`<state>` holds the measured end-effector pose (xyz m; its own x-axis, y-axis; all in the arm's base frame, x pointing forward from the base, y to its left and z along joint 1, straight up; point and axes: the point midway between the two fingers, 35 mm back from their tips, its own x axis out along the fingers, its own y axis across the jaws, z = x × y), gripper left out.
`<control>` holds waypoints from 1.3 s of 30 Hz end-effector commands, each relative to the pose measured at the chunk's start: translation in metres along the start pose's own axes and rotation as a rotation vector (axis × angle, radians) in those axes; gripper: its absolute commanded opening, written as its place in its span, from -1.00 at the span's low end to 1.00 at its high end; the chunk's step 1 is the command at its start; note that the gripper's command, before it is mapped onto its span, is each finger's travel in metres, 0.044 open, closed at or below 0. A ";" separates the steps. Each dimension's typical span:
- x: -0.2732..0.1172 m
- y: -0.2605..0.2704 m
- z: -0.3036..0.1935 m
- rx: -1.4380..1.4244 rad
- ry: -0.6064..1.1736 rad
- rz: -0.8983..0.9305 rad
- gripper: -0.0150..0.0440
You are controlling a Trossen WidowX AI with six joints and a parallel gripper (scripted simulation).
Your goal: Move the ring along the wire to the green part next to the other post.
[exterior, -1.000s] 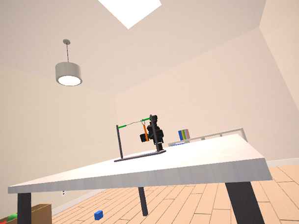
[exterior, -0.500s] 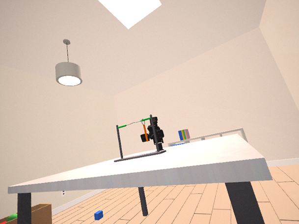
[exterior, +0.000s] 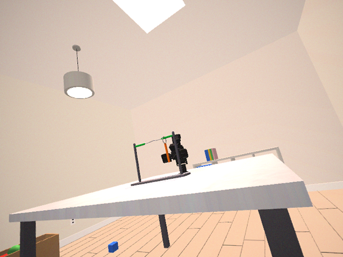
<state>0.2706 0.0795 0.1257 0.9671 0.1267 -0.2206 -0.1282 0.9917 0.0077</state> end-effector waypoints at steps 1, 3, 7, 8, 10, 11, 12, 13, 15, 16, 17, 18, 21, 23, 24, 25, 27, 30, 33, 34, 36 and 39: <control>0.000 -0.001 -0.001 0.005 0.003 -0.005 0.05; 0.000 -0.001 -0.001 0.005 0.003 -0.005 0.05; -0.003 0.000 0.001 0.000 0.000 0.000 0.23; -0.006 0.001 0.001 0.000 0.001 0.000 0.32; -0.015 0.001 0.002 0.000 0.002 0.000 0.50; -0.019 0.001 0.003 0.001 0.002 0.000 0.58; -0.024 0.001 0.003 0.001 0.002 0.000 0.67; -0.028 0.001 0.003 0.001 0.002 0.000 0.76; -0.037 0.001 0.002 0.001 0.003 0.000 0.94; -0.041 0.000 0.001 0.001 0.003 0.000 1.00; -0.045 0.000 0.001 0.000 0.003 0.000 1.00; -0.048 -0.001 0.000 0.000 0.003 0.000 1.00; -0.051 -0.001 -0.001 0.000 0.003 0.000 1.00; -0.051 -0.001 -0.001 0.000 0.003 0.000 1.00; -0.051 -0.001 -0.001 0.000 0.003 0.000 1.00; -0.051 -0.001 -0.001 0.000 0.003 0.000 1.00; -0.051 -0.001 -0.001 0.000 0.003 0.000 1.00; -0.051 -0.001 -0.001 0.000 0.003 0.000 1.00; -0.051 -0.001 -0.001 0.000 0.003 0.000 1.00; -0.051 -0.001 -0.001 0.000 0.003 0.000 1.00; -0.051 -0.001 -0.001 0.000 0.003 0.000 1.00; -0.051 -0.001 -0.001 0.000 0.003 0.000 1.00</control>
<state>0.2218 0.0728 0.1369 0.9661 0.1315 -0.2221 -0.1338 0.9910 0.0046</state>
